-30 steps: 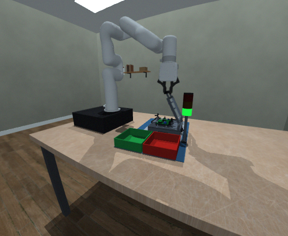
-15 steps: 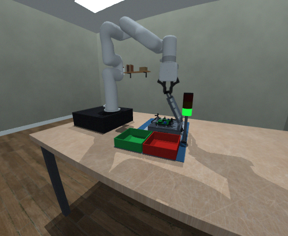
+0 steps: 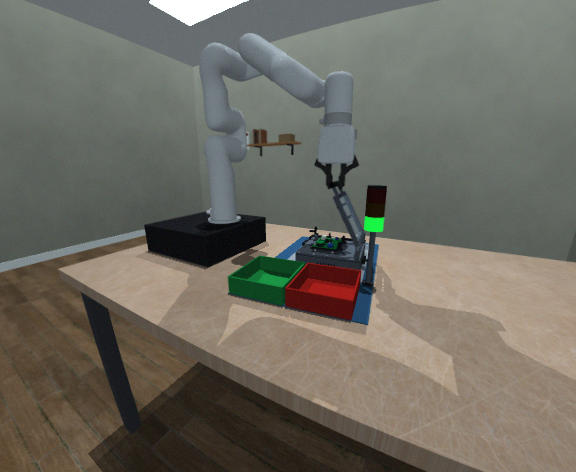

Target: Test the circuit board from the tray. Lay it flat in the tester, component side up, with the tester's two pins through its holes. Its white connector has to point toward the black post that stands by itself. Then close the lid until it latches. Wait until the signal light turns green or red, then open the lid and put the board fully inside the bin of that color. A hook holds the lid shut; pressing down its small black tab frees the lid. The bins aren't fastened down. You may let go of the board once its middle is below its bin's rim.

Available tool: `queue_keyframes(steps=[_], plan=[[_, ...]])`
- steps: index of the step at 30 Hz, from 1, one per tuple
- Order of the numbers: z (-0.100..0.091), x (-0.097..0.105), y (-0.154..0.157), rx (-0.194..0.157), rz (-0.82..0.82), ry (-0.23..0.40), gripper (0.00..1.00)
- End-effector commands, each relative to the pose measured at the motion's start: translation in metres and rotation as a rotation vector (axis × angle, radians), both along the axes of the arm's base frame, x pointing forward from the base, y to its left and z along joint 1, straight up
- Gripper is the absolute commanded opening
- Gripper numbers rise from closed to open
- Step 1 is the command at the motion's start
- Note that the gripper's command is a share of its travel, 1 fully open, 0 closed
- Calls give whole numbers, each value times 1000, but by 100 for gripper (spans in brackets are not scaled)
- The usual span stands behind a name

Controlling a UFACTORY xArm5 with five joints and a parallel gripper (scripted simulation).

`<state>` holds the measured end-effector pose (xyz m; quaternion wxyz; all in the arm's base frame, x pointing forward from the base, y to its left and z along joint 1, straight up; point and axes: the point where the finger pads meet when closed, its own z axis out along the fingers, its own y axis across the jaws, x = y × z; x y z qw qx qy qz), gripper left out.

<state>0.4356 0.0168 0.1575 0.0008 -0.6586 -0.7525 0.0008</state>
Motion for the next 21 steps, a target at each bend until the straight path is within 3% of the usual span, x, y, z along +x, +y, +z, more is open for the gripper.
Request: queue_keyframes(steps=[1, 8, 9, 21], plan=[[1, 1, 0, 0, 0, -4, 28], [1, 1, 0, 0, 0, -4, 28], [1, 1, 0, 0, 0, -4, 0], [1, 1, 0, 0, 0, -4, 0]])
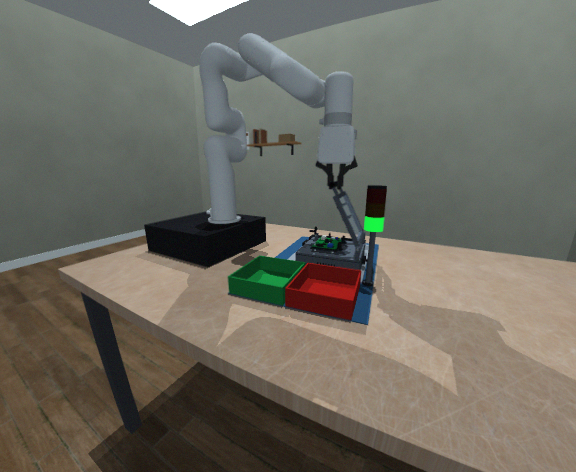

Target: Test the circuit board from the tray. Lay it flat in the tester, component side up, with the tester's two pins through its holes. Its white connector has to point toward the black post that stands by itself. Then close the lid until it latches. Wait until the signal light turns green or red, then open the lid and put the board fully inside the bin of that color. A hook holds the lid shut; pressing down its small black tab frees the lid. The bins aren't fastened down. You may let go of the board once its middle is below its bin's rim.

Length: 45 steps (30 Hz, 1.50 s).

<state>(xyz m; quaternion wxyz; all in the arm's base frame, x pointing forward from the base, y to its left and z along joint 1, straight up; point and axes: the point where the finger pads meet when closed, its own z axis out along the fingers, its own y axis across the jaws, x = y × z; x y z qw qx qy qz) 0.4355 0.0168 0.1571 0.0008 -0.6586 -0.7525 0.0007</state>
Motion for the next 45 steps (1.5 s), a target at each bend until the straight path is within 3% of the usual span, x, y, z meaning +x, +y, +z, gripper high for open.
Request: queue_keyframes(steps=[1, 33, 45], plan=[[1, 1, 0, 0, 0, -4, 0], [2, 2, 0, 0, 0, -4, 0], [14, 28, 4, 0, 0, -4, 0]])
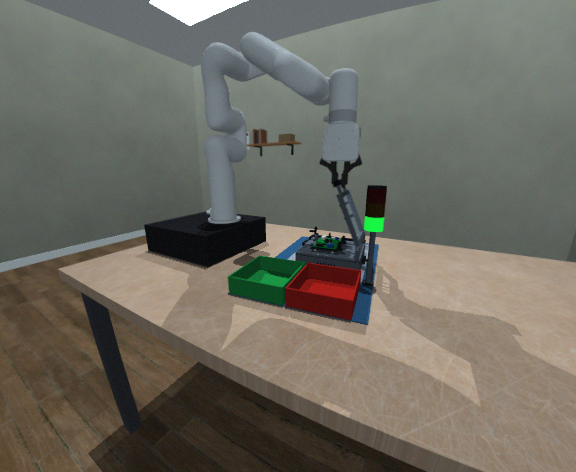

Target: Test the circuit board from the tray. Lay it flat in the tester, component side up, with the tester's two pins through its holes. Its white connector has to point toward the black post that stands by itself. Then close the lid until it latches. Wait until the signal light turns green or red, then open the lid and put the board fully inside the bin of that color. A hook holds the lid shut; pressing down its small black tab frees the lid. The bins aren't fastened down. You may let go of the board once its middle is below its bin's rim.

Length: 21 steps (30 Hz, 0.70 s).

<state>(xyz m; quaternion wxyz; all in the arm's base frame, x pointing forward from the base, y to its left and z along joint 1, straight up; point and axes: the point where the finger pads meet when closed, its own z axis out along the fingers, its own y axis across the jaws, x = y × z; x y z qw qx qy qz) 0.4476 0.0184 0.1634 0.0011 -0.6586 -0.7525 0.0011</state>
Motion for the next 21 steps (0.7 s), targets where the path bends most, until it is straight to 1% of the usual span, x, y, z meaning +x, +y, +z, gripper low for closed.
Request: queue_keyframes(steps=[1, 3, 9, 13, 21], plan=[[9, 19, 2, 0, 0, -5, 0], [9, 19, 2, 0, 0, -5, 0], [15, 38, 5, 0, 0, -5, 0], [17, 46, 6, 0, 0, -5, 0], [18, 49, 7, 0, 0, -5, 0]])
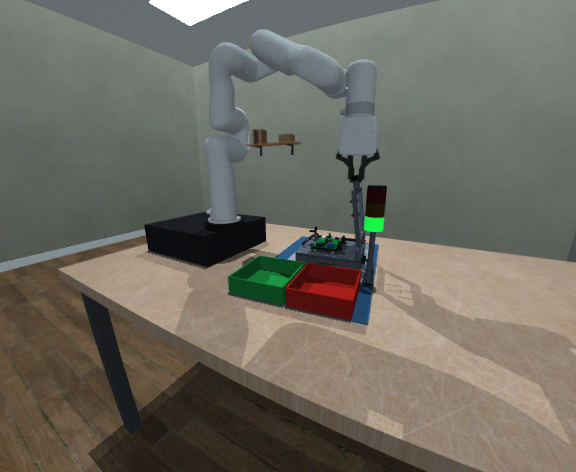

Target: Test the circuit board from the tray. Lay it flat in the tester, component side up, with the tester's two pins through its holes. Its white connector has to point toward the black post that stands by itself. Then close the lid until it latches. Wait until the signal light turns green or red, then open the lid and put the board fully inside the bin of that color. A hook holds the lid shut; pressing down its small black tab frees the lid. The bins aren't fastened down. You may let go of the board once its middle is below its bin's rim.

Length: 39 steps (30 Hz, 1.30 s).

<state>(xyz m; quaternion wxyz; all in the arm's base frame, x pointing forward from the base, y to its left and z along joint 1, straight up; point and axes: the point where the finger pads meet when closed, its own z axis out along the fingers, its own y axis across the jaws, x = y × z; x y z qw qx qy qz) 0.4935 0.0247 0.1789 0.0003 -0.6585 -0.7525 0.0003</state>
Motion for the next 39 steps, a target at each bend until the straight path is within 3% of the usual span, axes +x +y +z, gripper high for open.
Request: queue_keyframes(steps=[1, 6, 7, 39], plan=[[2, 3, 0, 0, 0, -3, 0], [2, 3, 0, 0, 0, -3, 0], [2, 3, 0, 0, 0, -3, 28], [2, 3, 0, 0, 0, -3, 28]])
